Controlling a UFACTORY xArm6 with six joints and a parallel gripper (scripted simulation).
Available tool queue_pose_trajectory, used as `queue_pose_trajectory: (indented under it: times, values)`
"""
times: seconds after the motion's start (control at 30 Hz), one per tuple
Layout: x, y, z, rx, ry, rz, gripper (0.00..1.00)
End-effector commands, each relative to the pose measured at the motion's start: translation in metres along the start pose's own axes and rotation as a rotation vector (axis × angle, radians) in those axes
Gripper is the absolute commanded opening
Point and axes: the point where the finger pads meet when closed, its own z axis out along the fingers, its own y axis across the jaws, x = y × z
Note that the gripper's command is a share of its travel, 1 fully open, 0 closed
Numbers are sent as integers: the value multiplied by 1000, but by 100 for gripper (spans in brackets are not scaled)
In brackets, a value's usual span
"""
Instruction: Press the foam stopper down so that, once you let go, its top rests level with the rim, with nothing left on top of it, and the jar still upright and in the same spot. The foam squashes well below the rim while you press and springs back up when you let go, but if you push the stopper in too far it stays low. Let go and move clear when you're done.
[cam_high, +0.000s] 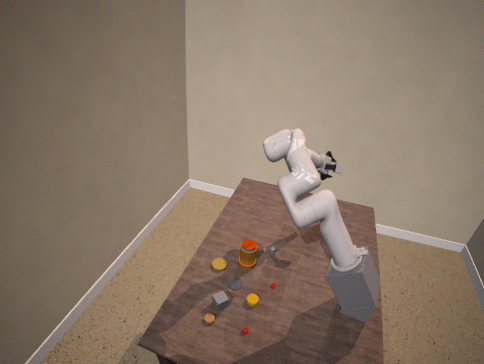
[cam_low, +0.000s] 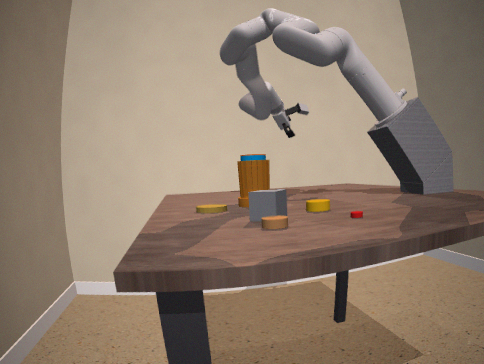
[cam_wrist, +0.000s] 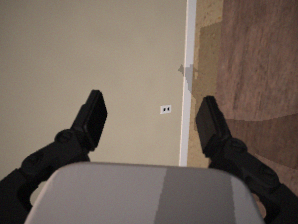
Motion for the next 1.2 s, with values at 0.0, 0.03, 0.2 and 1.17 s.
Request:
queue_pose_trajectory:
  times: [0.0,0.03,0.2,1.17]
  values:
    - [0,-2,-1,3,-1,2,100]
    - [0,-2,-1,3,-1,2,100]
    - [0,-2,-1,3,-1,2,100]
    - [5,93,-110,-192,-115,-69,0]
